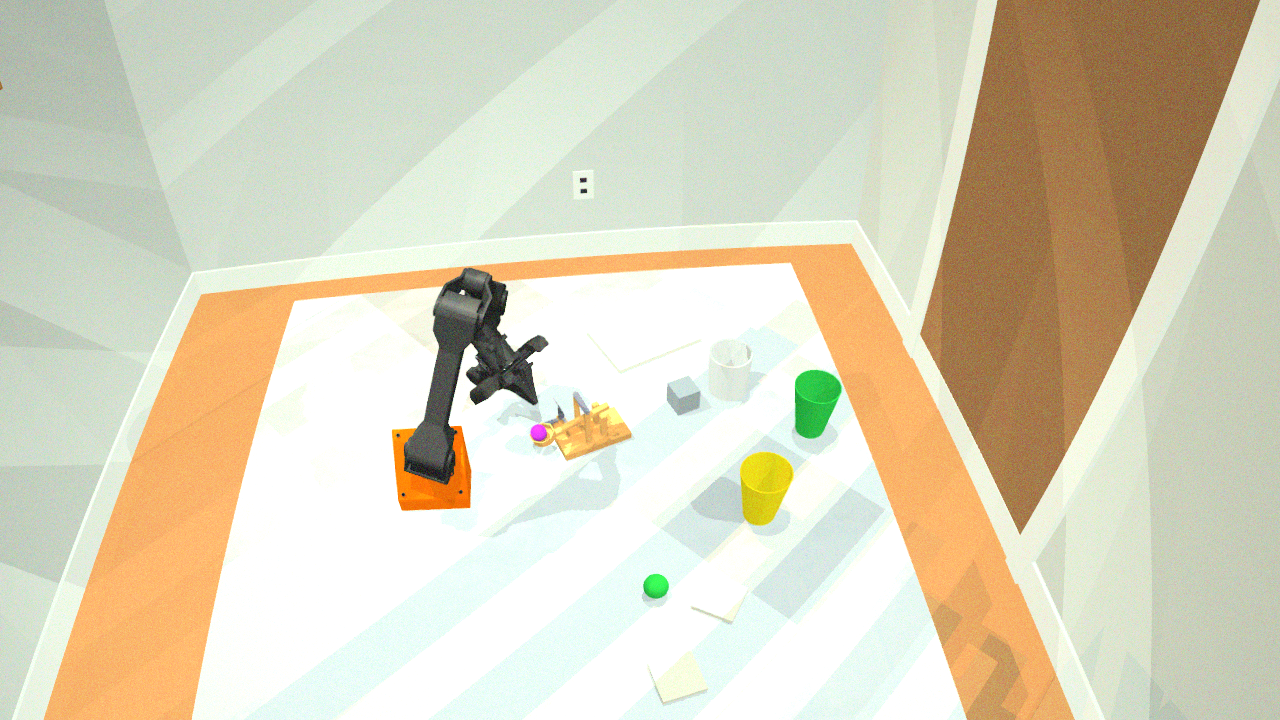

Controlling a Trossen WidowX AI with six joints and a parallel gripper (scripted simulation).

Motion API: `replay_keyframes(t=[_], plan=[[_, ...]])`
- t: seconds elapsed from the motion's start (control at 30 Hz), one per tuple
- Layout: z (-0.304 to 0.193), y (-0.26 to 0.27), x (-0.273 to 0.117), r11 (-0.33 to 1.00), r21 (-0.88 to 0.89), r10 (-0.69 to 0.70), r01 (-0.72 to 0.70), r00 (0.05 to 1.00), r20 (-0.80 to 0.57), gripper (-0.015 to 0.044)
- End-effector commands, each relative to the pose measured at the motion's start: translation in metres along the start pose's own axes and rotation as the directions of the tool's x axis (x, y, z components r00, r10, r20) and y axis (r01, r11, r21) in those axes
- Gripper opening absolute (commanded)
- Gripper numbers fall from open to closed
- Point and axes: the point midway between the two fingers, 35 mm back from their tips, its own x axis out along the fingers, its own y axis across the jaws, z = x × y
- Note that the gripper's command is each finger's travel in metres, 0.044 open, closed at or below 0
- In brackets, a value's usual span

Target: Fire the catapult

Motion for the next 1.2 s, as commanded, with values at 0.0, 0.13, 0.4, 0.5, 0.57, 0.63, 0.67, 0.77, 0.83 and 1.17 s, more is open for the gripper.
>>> replay_keyframes(t=[0.0, 0.13, 0.4, 0.5, 0.57, 0.63, 0.67, 0.77, 0.83, 1.17], plan=[[0.005, 0.000, 0.006, 1.000, -0.006, 0.002, -0.002, 1.000, -0.002, 0.0000], [0.010, 0.000, 0.011, 1.000, -0.006, 0.002, -0.002, 1.000, -0.003, 0.0000], [0.019, 0.001, 0.020, 1.000, -0.006, 0.002, -0.002, 1.000, -0.003, 0.0000], [0.023, 0.001, 0.024, 1.000, -0.006, 0.002, -0.002, 1.000, -0.003, 0.0000], [0.025, 0.002, 0.026, 1.000, -0.006, 0.002, -0.002, 1.000, -0.003, 0.0000], [0.027, 0.002, 0.029, 1.000, -0.006, 0.002, -0.002, 1.000, -0.003, 0.0000], [0.028, 0.002, 0.030, 1.000, -0.006, 0.002, -0.002, 1.000, -0.004, 0.0000], [0.032, 0.003, 0.033, 1.000, -0.006, 0.003, -0.003, 1.000, -0.004, 0.0000], [0.034, 0.003, 0.036, 1.000, -0.006, 0.003, -0.003, 1.000, -0.004, 0.0000], [0.048, 0.007, 0.051, 1.000, -0.006, 0.003, -0.003, 1.000, -0.005, 0.0000]])
